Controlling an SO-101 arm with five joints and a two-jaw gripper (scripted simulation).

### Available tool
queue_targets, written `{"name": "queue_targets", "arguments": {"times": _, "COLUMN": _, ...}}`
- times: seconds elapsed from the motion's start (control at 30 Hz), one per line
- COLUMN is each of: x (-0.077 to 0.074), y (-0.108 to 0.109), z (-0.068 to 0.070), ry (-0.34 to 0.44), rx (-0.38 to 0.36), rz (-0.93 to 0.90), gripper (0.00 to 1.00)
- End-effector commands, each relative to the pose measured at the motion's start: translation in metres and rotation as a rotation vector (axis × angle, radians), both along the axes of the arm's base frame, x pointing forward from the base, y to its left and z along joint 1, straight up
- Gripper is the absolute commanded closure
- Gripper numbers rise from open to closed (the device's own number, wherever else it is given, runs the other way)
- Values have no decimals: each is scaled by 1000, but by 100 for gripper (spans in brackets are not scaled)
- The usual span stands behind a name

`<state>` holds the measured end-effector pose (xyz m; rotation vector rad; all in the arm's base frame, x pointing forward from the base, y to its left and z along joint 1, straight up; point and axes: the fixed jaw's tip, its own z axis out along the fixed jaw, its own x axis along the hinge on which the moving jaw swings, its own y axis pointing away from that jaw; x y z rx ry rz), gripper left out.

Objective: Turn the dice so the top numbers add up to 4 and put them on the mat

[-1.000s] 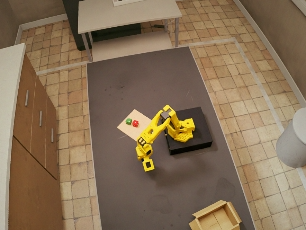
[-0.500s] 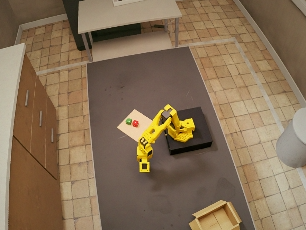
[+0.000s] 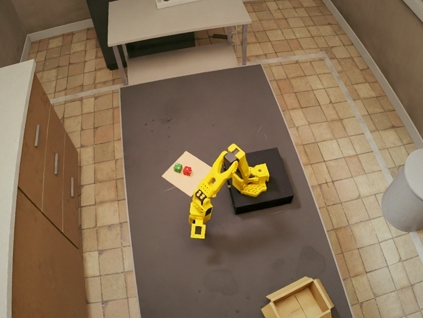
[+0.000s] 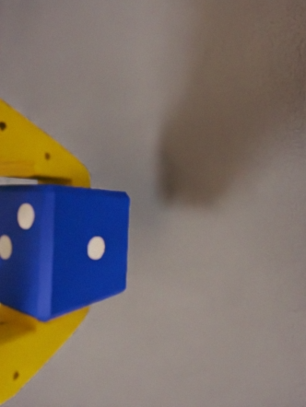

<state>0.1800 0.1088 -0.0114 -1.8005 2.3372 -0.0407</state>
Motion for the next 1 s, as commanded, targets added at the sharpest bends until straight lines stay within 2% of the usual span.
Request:
{"name": "queue_targets", "arguments": {"times": 0.0, "x": 5, "y": 6, "z": 1, "ry": -85, "rx": 78, "rz": -84, "gripper": 100}}
{"name": "queue_targets", "arguments": {"times": 0.1, "x": 8, "y": 9, "z": -1, "ry": -146, "rx": 151, "rz": -169, "gripper": 100}}
{"name": "queue_targets", "arguments": {"times": 0.17, "x": 8, "y": 9, "z": -1, "ry": -146, "rx": 151, "rz": -169, "gripper": 100}}
{"name": "queue_targets", "arguments": {"times": 0.37, "x": 11, "y": 14, "z": 2, "ry": -246, "rx": 302, "rz": -318, "gripper": 100}}
{"name": "queue_targets", "arguments": {"times": 0.5, "x": 12, "y": 16, "z": 4, "ry": -278, "rx": 364, "rz": -372, "gripper": 100}}
{"name": "queue_targets", "arguments": {"times": 0.97, "x": 13, "y": 17, "z": 4, "ry": -295, "rx": 396, "rz": -394, "gripper": 100}}
